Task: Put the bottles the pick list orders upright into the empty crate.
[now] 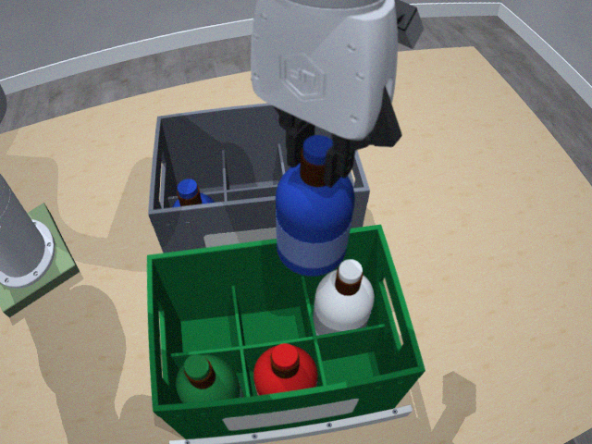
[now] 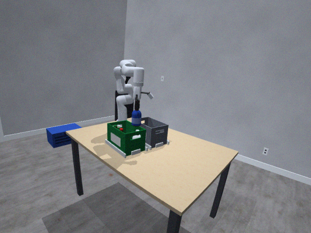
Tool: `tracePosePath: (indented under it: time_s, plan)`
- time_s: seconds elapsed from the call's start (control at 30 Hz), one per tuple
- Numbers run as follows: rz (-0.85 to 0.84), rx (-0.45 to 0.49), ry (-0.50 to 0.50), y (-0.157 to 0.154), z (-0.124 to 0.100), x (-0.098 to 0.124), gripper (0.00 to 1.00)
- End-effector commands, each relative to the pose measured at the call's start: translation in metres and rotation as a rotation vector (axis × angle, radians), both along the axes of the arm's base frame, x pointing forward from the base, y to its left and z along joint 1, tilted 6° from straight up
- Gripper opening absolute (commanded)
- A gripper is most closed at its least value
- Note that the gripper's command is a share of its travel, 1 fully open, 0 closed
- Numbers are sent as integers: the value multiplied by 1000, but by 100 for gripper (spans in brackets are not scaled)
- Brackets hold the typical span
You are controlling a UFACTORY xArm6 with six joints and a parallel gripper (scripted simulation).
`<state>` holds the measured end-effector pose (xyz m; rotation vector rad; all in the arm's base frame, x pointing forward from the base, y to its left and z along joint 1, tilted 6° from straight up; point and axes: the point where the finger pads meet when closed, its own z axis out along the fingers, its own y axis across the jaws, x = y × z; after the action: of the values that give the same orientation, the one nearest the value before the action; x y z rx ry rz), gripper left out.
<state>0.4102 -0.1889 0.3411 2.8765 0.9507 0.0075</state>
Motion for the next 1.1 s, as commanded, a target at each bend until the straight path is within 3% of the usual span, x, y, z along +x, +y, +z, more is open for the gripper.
tracePosePath:
  time_s: [0.0, 1.07]
  plan:
    - [0, -2, -5, 6, 2, -1, 0]
    - [0, -2, -5, 63, -5, -12, 0]
